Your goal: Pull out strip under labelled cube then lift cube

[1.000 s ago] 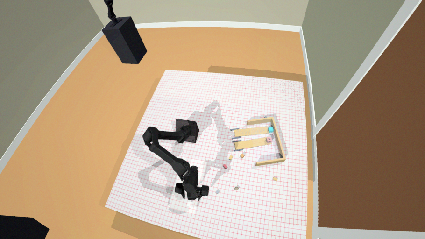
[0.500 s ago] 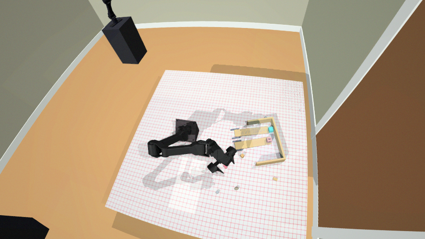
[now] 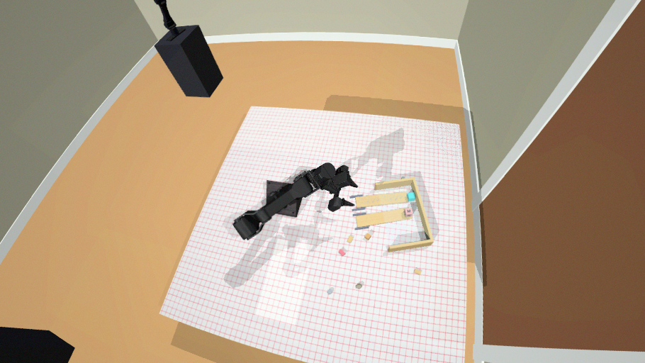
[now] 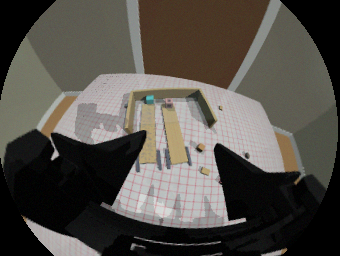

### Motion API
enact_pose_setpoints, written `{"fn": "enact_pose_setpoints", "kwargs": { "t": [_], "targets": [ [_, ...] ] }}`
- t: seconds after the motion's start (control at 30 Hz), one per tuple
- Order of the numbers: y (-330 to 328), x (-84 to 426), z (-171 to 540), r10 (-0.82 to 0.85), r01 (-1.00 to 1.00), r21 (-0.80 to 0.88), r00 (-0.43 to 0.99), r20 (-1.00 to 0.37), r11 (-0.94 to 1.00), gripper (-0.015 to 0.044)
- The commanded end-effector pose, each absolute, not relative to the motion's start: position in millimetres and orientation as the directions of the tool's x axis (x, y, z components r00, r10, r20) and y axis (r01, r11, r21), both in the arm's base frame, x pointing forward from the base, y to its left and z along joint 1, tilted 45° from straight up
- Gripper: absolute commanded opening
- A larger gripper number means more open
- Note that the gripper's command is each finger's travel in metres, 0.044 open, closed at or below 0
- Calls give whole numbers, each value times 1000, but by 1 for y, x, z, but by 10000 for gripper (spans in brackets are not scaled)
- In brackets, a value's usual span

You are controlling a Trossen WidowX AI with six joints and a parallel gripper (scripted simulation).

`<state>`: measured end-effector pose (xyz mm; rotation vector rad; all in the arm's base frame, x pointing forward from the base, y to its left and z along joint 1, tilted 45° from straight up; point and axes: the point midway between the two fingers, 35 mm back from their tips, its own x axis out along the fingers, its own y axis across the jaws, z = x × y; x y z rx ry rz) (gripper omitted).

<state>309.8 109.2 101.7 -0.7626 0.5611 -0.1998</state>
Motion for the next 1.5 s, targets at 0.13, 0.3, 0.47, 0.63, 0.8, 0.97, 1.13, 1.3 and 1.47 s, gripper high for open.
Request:
{"fn": "enact_pose_setpoints", "kwargs": {
  "t": [0.13,0.3,0.47,0.63,0.8,0.97,1.13,1.3,1.47],
  "targets": [
    [112,307,100,-362,-30,-701,840,-404,712,400],
    [104,329,88,-442,-91,-736,747,-496,671,269],
    [84,352,70,-554,-186,-750,568,-609,635,138],
    [58,368,56,-635,-268,-725,355,-687,635,6],
    [28,374,46,-690,-330,-682,115,-715,652,0],
    [20,374,45,-701,-345,-670,45,-712,658,0],
    [19,375,43,-701,-345,-669,45,-712,658,0],
    [13,376,37,-701,-345,-669,45,-712,658,0],
    [8,377,31,-700,-345,-669,45,-712,658,0]
  ]
}}
